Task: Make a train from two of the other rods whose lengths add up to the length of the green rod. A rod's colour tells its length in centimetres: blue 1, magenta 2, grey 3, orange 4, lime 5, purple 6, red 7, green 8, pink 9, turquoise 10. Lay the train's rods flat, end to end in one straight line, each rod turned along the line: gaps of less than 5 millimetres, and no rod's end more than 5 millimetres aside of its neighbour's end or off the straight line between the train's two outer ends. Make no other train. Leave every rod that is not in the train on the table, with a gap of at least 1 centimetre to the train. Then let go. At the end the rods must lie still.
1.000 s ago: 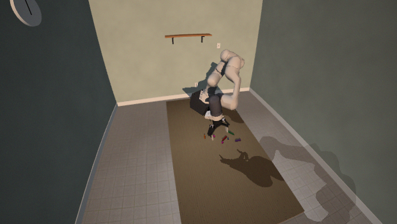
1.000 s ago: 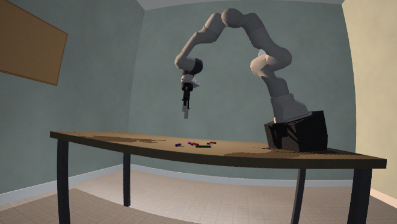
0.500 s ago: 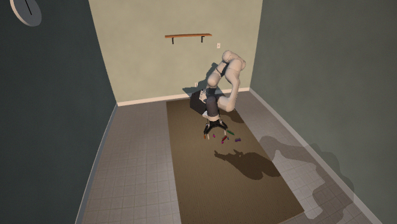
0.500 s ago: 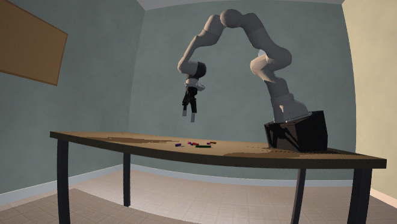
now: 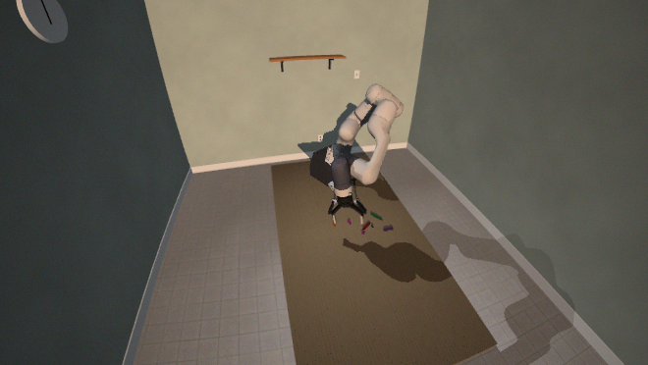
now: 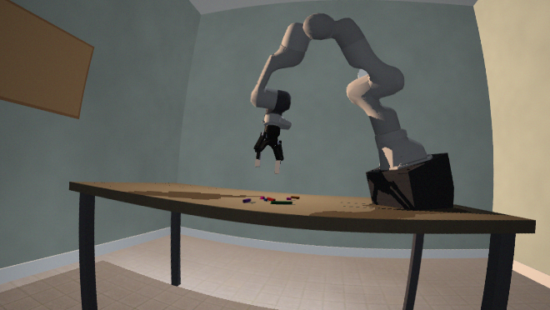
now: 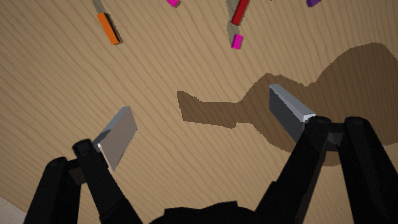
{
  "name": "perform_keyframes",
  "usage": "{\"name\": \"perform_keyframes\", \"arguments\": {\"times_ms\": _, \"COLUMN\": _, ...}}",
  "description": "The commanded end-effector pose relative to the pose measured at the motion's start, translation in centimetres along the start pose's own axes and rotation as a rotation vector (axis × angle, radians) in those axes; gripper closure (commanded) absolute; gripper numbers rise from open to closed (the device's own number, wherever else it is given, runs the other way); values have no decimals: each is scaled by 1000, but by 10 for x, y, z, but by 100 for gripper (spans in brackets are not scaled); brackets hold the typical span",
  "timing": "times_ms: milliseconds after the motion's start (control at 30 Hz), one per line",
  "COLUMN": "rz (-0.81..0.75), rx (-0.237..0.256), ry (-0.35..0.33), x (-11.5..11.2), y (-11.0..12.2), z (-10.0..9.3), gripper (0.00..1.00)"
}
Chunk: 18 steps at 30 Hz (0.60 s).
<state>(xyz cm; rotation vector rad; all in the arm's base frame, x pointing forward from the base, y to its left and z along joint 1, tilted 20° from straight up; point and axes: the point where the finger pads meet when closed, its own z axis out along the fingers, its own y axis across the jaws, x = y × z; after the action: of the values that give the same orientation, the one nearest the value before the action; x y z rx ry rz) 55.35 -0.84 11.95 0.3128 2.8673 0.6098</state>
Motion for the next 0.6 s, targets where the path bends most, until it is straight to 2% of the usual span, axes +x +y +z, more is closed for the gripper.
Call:
{"name": "perform_keyframes", "arguments": {"times_ms": 0, "rz": 166, "rx": 12, "ry": -20, "x": 1, "y": -9, "z": 4, "gripper": 0}}
{"name": "perform_keyframes", "arguments": {"times_ms": 367, "rz": 399, "rx": 28, "ry": -46, "x": 17, "y": -35, "z": 15, "gripper": 0}}
{"name": "perform_keyframes", "arguments": {"times_ms": 433, "rz": 399, "rx": 28, "ry": -46, "x": 17, "y": -35, "z": 15, "gripper": 0}}
{"name": "perform_keyframes", "arguments": {"times_ms": 567, "rz": 515, "rx": 37, "ry": -60, "x": 25, "y": -49, "z": 20, "gripper": 0}}
